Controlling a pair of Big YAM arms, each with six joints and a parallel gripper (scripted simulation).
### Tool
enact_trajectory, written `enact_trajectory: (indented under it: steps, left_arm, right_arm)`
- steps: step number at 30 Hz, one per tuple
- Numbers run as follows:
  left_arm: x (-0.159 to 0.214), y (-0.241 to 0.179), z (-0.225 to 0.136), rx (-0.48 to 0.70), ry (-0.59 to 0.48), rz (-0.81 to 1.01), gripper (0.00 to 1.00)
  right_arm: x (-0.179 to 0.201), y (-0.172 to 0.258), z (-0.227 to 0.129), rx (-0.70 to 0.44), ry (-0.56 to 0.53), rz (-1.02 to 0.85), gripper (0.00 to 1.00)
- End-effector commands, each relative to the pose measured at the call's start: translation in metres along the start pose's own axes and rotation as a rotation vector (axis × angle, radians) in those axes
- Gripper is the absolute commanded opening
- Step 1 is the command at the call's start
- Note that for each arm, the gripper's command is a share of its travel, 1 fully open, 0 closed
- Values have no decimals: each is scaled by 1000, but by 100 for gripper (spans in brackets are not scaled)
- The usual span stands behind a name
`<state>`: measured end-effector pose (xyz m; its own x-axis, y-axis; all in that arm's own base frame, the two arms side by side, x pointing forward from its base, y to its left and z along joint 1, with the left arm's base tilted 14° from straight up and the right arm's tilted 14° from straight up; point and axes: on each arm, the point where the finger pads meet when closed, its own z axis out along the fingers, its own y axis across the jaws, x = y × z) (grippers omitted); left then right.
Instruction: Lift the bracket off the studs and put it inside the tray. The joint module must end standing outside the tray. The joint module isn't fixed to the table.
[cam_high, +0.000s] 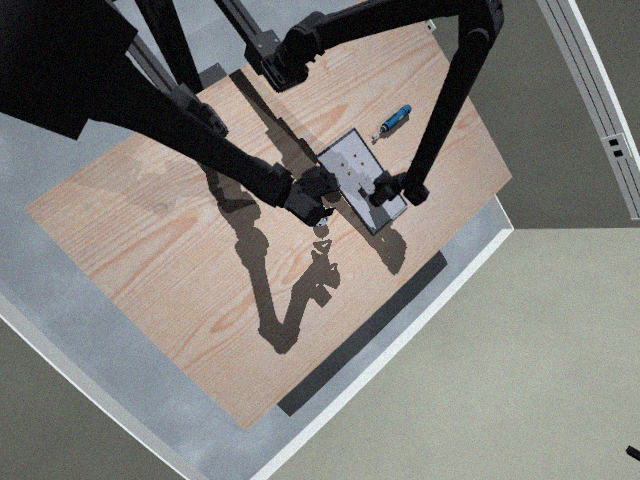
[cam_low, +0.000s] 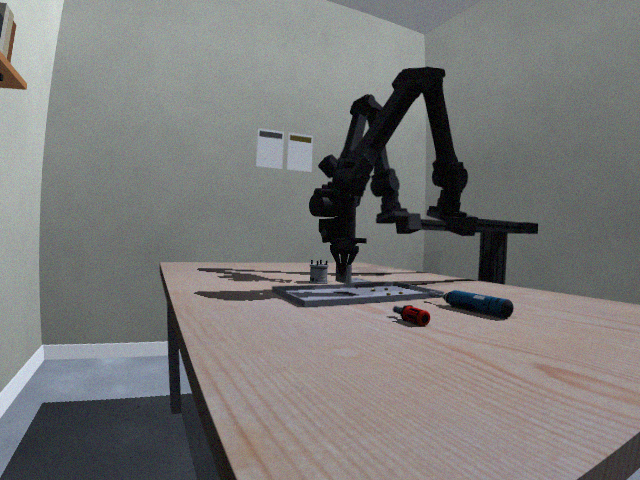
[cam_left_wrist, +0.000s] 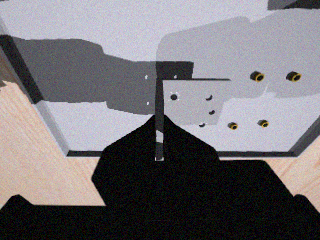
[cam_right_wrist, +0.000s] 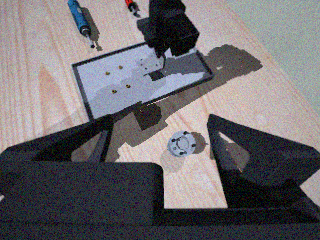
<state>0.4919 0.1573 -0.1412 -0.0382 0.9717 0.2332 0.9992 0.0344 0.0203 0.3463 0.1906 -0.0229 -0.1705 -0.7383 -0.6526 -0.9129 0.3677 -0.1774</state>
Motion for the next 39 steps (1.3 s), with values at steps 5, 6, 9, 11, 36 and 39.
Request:
enact_trajectory:
  steps: [5,6,9,11,36,39]
  left_arm:
    - [3,26,-8,-54,10,17,0]
    - [4,26,-8,-54,10,17,0]
    - [4,26,-8,-54,11,17,0]
    - [4,26,-8,-54,11,17,0]
    - [12,25,17,-41,8,17,0]
    - [17,32,3,-55,12,14,0]
  right_arm:
    - [-45,26,12,134,-71,83,100]
    - [-49,29,12,143,-79,87,100]
    - [-60,38,13,173,-106,101,100]
    - [-67,45,13,190,-124,109,100]
    - [-111,93,0,299,-308,234,100]
    - [-111,87,1,310,-312,243,100]
